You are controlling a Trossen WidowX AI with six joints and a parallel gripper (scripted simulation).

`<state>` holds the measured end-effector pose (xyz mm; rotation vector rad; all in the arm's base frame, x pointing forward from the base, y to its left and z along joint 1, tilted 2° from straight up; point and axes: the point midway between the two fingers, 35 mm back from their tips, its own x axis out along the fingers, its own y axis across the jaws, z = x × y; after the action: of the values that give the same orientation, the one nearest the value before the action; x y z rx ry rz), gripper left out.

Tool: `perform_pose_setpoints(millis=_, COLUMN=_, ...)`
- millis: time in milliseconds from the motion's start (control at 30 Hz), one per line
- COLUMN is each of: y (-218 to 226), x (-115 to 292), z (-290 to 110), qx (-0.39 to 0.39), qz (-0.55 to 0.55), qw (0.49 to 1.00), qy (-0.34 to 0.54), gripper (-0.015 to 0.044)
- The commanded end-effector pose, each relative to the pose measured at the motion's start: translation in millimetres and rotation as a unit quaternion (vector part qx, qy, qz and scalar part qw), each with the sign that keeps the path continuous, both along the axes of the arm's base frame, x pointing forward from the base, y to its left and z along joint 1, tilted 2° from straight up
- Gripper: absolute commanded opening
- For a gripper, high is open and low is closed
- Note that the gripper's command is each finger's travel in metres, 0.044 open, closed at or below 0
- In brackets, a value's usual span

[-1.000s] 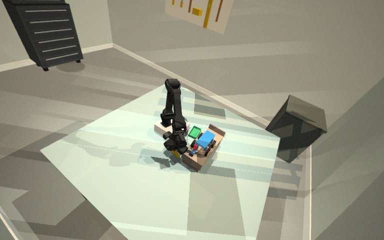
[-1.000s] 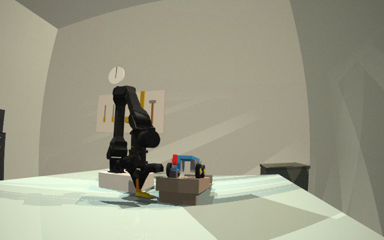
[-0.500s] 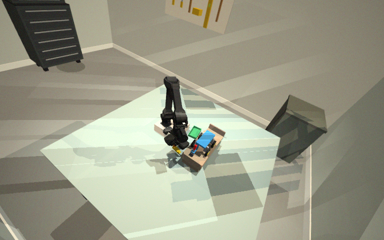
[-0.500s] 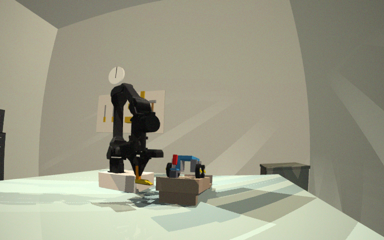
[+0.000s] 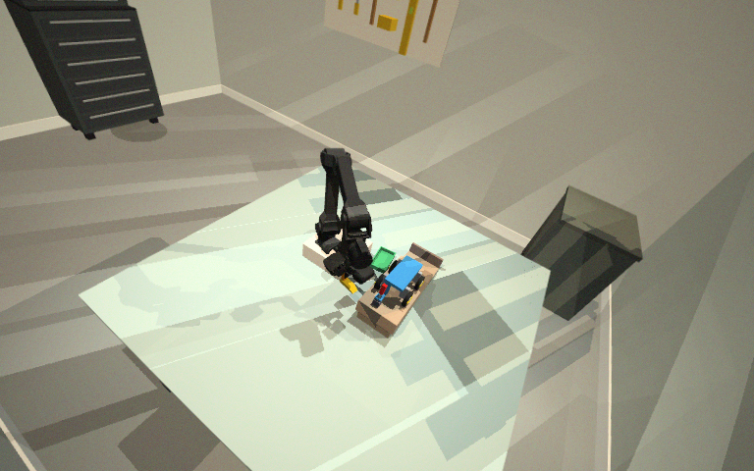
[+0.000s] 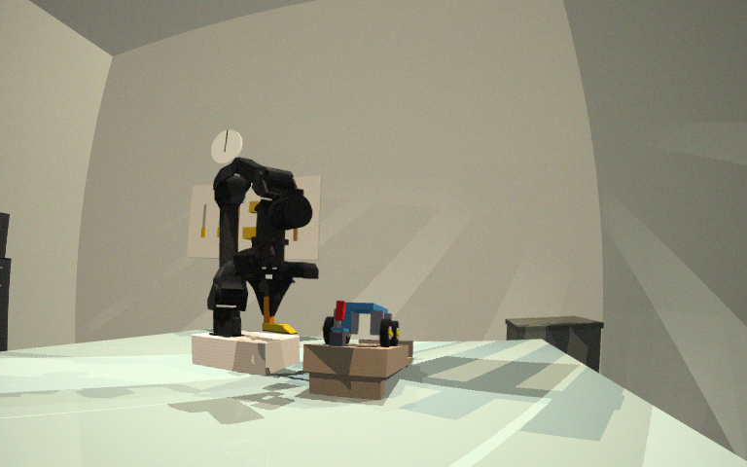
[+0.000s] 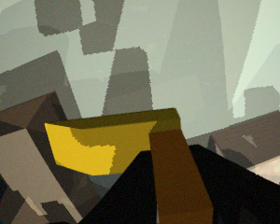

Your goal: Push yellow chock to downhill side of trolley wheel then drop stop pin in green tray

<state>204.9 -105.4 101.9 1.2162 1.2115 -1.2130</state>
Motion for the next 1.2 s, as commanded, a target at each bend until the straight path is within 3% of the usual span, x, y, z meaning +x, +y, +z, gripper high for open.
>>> perform_pose_setpoints(millis=0, y=1, x=0, z=14, qx=0.002, qz=0.002, qw=1.0, qy=-0.002, gripper=0.0)
perform_pose_setpoints(millis=500, y=2, x=1, z=38, qx=0.002, qz=0.013, qw=1.0, qy=-0.002, gripper=0.0)
perform_pose_setpoints(millis=1167, y=2, x=1, z=38, qx=0.0, qz=0.342, qw=0.94, qy=-0.005, gripper=0.0)
